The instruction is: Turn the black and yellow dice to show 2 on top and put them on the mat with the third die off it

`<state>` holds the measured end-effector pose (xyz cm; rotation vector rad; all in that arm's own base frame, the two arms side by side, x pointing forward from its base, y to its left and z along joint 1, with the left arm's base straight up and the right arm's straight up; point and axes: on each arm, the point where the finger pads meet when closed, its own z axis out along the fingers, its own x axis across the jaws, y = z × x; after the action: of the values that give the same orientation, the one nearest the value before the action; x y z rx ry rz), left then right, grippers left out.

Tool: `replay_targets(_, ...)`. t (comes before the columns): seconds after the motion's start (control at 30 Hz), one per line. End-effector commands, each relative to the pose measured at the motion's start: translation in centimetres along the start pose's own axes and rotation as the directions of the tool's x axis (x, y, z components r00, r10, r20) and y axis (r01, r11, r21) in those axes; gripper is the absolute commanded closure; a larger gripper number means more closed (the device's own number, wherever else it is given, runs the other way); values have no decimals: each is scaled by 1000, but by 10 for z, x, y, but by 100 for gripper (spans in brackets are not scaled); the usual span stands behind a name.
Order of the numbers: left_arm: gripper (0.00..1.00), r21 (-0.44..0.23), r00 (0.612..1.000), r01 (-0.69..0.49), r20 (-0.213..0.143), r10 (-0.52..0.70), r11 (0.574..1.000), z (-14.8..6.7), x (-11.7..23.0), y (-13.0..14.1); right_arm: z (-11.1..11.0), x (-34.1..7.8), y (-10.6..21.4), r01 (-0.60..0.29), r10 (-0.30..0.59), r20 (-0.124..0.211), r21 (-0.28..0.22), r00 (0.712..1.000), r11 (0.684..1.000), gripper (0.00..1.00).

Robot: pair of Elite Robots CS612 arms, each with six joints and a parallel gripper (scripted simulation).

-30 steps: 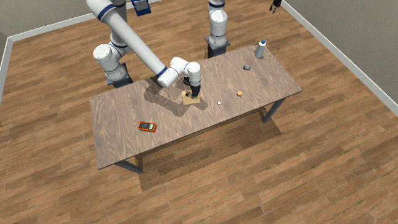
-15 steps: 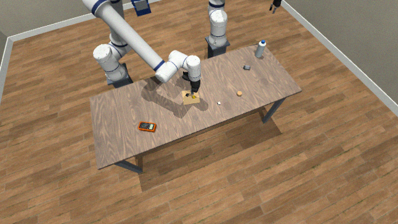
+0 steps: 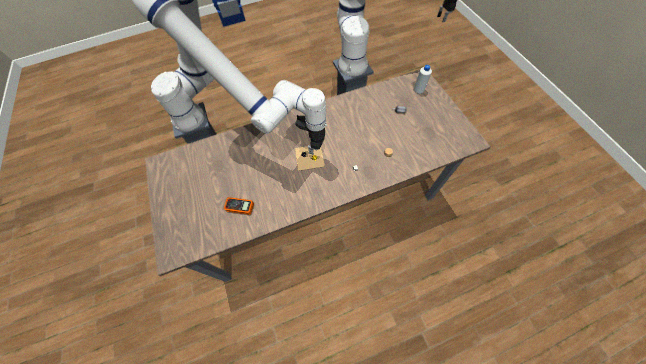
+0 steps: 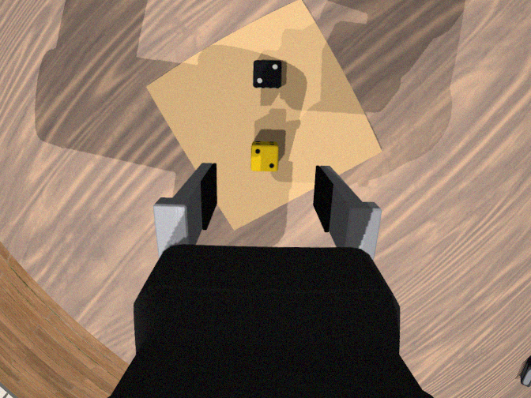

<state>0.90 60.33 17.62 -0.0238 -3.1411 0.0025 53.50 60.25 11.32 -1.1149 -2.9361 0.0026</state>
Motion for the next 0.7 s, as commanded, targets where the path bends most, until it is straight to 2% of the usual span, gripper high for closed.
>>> replay_targets(0.0, 0, -2, 1000, 0, 0, 0, 1000, -1, 0, 1, -1, 0, 1, 0, 0, 0, -2, 1000, 1000, 0)
replay_targets(0.4, 0, -2, 1000, 0, 0, 0, 1000, -1, 0, 1, -3, 0, 1, 0, 0, 0, -2, 1000, 1000, 0)
replay_targets(0.67, 0, -2, 1000, 0, 0, 0, 1000, -1, 0, 1, -29, 0, 1, 0, 0, 0, -2, 1000, 1000, 0)
